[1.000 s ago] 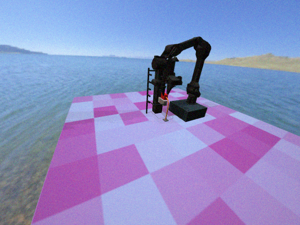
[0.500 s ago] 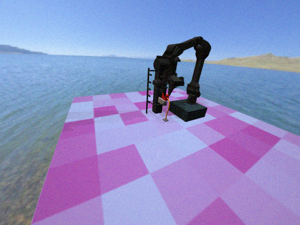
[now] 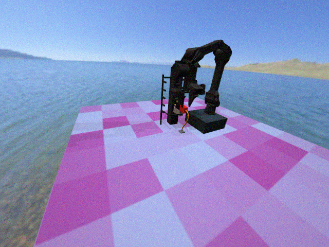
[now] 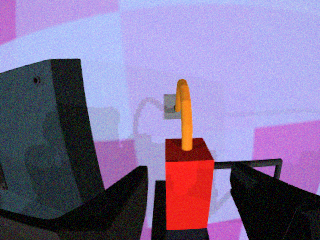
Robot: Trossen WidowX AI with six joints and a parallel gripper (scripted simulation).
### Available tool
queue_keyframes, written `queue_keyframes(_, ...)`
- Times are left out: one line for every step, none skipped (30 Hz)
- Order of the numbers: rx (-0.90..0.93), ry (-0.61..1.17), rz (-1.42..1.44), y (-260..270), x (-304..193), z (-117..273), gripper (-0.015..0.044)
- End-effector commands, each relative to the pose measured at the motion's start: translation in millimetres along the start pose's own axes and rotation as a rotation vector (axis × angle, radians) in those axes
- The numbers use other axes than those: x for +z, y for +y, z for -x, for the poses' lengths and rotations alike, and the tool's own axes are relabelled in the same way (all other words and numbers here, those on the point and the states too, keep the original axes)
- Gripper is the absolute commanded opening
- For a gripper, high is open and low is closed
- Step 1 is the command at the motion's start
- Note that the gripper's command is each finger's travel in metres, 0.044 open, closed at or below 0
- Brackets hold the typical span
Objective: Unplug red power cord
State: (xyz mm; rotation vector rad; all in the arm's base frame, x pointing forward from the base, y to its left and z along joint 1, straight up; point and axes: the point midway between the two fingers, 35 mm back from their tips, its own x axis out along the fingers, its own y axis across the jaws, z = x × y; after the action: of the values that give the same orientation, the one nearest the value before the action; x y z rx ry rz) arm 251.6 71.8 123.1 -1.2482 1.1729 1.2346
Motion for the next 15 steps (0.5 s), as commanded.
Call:
queue_keyframes(-0.002,-0.004,0.003,0,0,0,0.0315)
queue_keyframes(-0.002,-0.004,0.003,0,0,0,0.0341)
queue_keyframes(-0.002,-0.004,0.003,0,2,0,0.0368)
queue_keyframes(-0.002,-0.004,0.003,-1,6,1,0.0394)
queue_keyframes(-0.002,-0.005,0.003,-1,11,3,0.0420)
queue_keyframes(-0.002,-0.005,0.003,-1,18,4,0.0440)
queue_keyframes(-0.002,-0.006,0.003,-2,27,6,0.0440)
queue_keyframes(-0.002,-0.007,0.003,-2,36,8,0.0440)
queue_keyframes(-0.002,-0.008,0.003,-1,45,10,0.0440)
queue_keyframes(-0.002,-0.008,0.003,-1,53,11,0.0440)
queue_keyframes(-0.002,-0.009,0.003,0,59,12,0.0440)
queue_keyframes(-0.002,-0.009,0.003,0,60,13,0.0440)
queue_keyframes(-0.002,-0.009,0.003,0,60,13,0.0440)
queue_keyframes(-0.002,-0.009,0.003,0,60,13,0.0440)
queue_keyframes(-0.002,-0.009,0.003,0,60,13,0.0440)
